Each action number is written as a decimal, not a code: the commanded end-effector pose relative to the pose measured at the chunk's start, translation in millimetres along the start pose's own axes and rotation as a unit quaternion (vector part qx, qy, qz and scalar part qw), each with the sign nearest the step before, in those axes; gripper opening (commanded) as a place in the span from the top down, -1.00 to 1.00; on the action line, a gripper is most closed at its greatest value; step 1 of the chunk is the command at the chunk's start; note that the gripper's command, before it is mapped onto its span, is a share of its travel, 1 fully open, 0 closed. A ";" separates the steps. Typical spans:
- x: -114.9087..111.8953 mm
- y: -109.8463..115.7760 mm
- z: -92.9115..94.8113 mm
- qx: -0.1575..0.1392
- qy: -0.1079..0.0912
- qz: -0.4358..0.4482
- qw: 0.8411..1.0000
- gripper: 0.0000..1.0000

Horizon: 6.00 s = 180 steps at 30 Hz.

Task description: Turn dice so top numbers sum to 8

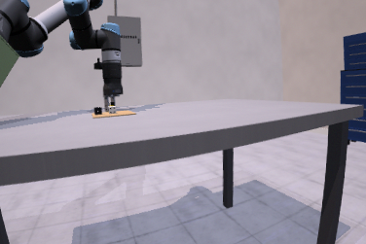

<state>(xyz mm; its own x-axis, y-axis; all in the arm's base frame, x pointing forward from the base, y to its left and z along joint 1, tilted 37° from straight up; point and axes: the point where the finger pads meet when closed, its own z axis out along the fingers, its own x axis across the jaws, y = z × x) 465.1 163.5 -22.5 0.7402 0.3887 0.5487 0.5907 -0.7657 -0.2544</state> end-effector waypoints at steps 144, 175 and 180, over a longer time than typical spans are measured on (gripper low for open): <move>3.7 -15.6 -90.4 0.000 -0.001 -0.741 0.672 0.02; 19.3 -19.1 -87.3 -0.001 0.000 -0.908 0.418 0.02; 19.5 -19.2 -87.3 -0.001 0.000 -0.910 0.415 0.02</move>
<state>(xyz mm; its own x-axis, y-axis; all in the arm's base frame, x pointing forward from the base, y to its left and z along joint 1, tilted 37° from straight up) 439.8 141.0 62.2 -0.9298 0.3297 -0.1635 0.1789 0.7932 0.5820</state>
